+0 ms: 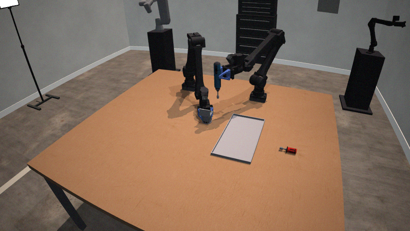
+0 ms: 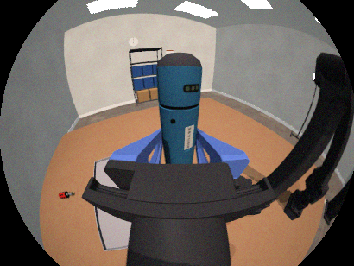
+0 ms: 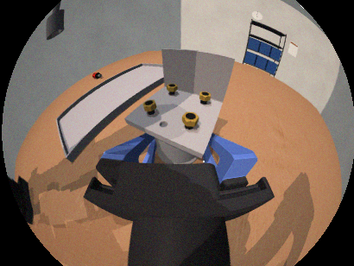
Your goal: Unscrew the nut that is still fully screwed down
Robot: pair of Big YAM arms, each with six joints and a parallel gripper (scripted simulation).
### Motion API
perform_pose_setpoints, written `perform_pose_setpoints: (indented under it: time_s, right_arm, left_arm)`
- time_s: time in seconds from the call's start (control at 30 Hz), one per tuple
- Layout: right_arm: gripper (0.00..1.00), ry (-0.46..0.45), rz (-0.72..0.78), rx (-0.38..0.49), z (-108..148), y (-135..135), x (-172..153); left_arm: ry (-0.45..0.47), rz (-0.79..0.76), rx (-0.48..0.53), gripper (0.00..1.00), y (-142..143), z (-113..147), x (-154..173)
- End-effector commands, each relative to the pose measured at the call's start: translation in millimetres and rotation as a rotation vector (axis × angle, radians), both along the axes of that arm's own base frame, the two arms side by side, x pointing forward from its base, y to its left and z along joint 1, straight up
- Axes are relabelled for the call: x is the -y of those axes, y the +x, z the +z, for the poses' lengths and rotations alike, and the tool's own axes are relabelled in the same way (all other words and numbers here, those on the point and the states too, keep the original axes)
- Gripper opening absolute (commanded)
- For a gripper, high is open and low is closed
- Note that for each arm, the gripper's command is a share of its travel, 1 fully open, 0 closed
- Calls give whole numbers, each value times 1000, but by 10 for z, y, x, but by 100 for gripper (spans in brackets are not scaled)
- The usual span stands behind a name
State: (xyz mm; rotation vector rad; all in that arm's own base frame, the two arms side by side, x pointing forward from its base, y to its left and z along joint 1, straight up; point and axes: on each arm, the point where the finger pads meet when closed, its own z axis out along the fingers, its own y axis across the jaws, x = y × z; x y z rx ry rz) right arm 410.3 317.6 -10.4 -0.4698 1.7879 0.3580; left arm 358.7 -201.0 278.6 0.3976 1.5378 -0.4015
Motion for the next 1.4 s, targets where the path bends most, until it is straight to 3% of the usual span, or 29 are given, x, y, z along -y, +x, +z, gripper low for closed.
perform_pose_setpoints:
  time_s: [0.0, 0.2, 0.23, 0.6, 0.77, 1.17, 1.33, 1.37]
  right_arm:
    - [59, -33, 1, -27, -163, -35, 30]
    - [59, -33, 1, -27, -163, -35, 30]
    - [59, -33, 1, -27, -163, -35, 30]
    - [59, -33, 1, -27, -163, -35, 30]
    - [59, -33, 1, -27, -163, -35, 30]
    - [59, -33, 1, -27, -163, -35, 30]
    - [59, -33, 1, -27, -163, -35, 30]
    - [59, -33, 1, -27, -163, -35, 30]
  left_arm:
    - [-23, 14, 61, 42, 40, 304, -53]
    - [-24, 14, 62, 42, 40, 307, -53]
    - [-47, 22, 54, 42, 118, 446, -51]
    - [-33, 116, -109, 42, 518, 163, -281]
    - [-48, 114, -79, 42, 522, 245, -278]
    - [-48, 226, -254, 42, 840, -9, -641]
    - [-61, 221, -223, 42, 852, 72, -624]
    - [-50, 235, -266, 42, 861, -23, -675]
